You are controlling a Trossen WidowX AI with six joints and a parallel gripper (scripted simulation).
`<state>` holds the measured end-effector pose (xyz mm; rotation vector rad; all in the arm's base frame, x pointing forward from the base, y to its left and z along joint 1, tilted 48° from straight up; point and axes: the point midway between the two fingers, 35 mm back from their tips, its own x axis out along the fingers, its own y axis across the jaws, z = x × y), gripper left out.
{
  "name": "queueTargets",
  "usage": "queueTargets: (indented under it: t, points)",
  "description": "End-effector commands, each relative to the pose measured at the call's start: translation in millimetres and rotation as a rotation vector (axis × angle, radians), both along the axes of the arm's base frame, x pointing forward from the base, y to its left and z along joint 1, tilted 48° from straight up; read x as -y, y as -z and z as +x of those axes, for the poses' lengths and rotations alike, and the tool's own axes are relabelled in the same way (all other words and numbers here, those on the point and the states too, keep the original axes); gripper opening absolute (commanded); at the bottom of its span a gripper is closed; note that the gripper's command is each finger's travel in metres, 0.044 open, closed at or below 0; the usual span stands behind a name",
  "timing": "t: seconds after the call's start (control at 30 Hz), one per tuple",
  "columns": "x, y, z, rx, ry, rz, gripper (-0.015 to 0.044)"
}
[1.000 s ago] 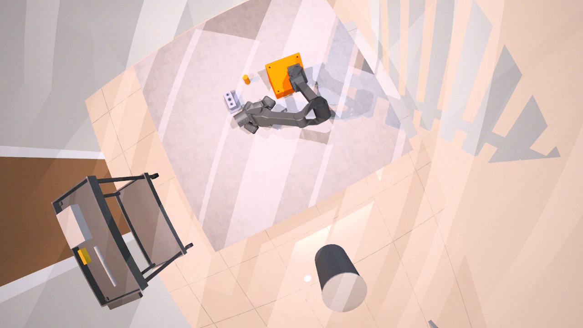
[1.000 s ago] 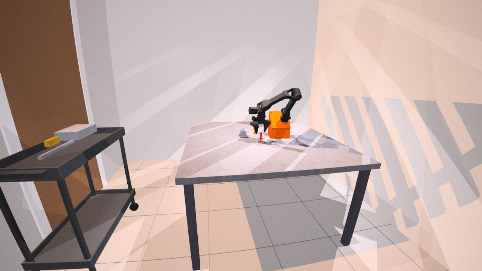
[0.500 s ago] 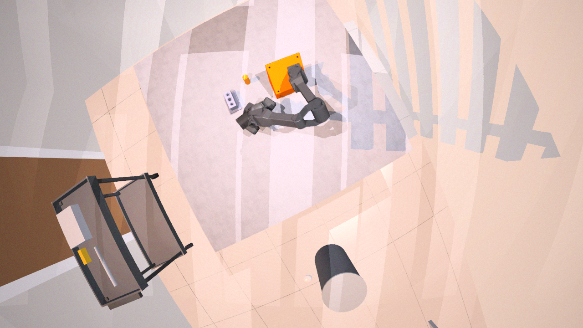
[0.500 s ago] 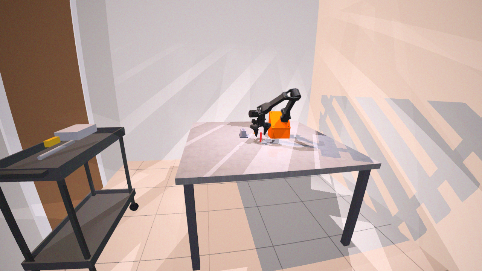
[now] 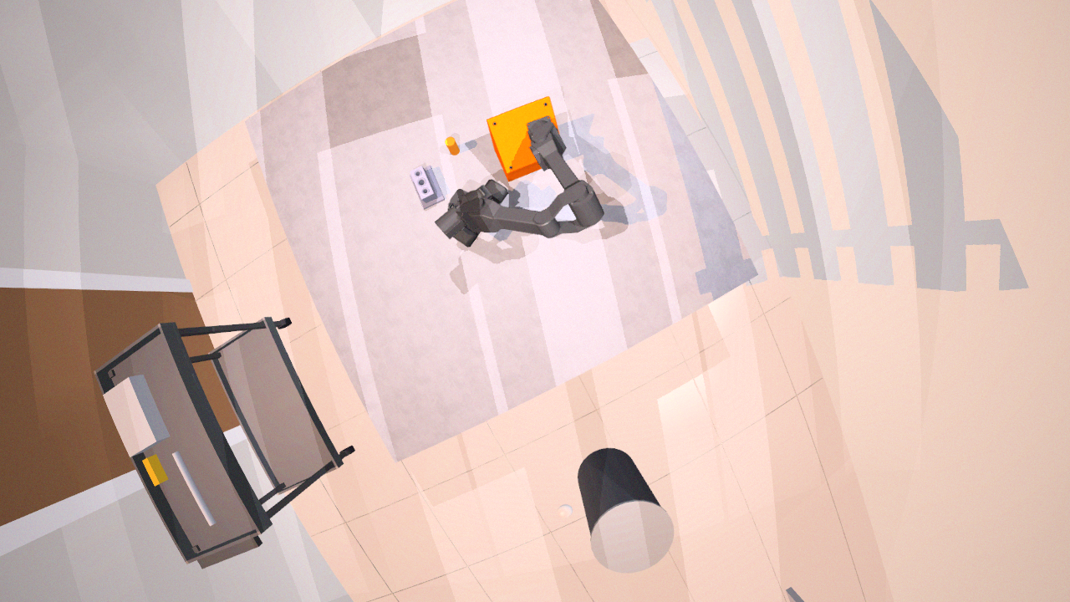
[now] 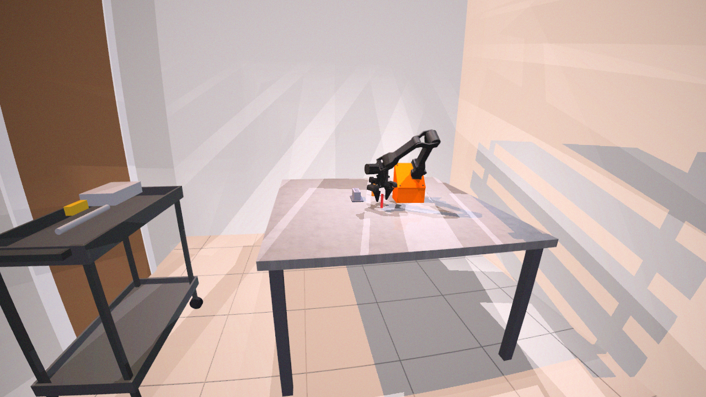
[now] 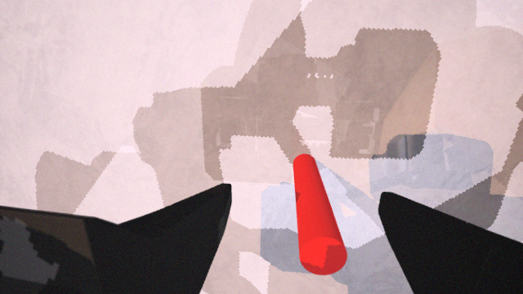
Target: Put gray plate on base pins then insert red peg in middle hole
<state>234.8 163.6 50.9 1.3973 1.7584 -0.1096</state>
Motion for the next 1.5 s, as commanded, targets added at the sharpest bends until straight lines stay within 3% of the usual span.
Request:
queueTargets:
  t: [0.0, 0.17, 0.4, 1.47]
  points:
    - [0.5, 2.1, -1.7, -0.009, 0.004, -0.004, 0.0177]
    - [0.5, 2.1, -1.7, -0.009, 0.004, -0.004, 0.0046]
    - [0.5, 2.1, -1.7, -0.009, 0.004, -0.004, 0.0000]
    - [62.2, -37.0, 5.9, -0.019, 0.009, -0.025, 0.0000]
